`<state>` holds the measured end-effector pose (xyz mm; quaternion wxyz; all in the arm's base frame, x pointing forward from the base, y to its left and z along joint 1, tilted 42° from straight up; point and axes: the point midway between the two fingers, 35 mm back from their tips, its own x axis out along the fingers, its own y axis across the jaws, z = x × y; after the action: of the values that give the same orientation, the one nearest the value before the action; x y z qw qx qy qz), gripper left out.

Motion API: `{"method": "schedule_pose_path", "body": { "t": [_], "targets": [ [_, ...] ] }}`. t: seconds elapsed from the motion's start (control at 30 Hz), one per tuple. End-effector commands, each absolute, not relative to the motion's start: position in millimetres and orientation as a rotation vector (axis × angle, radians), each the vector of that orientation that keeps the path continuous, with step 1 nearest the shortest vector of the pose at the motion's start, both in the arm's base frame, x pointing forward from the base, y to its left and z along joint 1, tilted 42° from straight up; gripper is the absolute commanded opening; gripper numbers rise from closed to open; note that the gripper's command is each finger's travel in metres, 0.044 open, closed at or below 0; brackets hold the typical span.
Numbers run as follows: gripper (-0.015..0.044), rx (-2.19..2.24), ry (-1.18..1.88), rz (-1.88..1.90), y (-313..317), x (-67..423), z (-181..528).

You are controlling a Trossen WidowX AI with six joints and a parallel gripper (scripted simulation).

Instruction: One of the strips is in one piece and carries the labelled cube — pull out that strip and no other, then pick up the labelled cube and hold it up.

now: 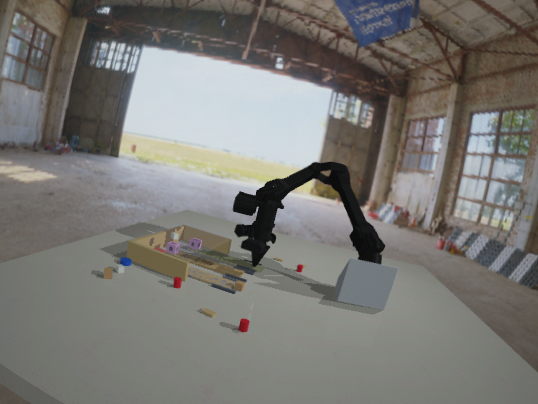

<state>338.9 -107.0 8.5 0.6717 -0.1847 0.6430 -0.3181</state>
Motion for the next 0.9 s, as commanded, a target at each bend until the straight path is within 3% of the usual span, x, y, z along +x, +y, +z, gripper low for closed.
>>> {"method": "schedule_pose_path", "body": {
  "t": [0.0, 0.87],
  "targets": [
    [0.0000, -0.417, 1.462, -0.722, -108, 327, 4],
    [0.0000, -0.418, 1.464, -0.722, -102, 288, 0]
  ]
}}
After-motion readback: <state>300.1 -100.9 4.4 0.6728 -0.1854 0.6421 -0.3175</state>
